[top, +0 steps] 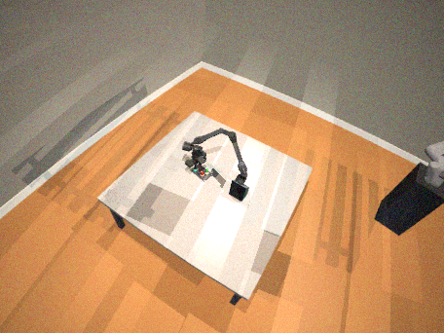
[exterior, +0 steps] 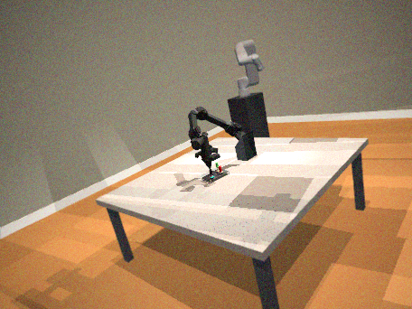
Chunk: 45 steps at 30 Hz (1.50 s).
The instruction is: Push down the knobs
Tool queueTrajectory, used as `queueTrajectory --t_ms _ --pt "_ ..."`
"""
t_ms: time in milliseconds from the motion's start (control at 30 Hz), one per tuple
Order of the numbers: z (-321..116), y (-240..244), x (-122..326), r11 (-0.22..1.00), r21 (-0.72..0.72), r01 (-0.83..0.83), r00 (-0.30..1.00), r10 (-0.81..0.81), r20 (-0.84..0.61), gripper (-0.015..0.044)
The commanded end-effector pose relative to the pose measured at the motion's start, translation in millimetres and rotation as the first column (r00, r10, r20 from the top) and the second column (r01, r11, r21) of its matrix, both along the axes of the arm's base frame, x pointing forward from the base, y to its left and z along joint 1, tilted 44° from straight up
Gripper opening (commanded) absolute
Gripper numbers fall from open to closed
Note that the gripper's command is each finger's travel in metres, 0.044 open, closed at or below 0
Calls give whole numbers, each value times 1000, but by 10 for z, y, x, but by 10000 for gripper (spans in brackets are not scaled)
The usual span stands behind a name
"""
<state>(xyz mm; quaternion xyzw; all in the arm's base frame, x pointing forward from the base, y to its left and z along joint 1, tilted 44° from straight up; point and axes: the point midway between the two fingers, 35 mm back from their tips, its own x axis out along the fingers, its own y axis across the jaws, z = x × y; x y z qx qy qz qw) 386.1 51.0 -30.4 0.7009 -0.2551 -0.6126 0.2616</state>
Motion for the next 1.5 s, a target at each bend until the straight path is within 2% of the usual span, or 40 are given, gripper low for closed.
queueTrajectory --t_ms 0,1467 --pt "-3 -11 -2 1000 -7 -5 1000 5 -4 0" --pt "-52 -58 6 1000 -7 -5 1000 5 -4 0"
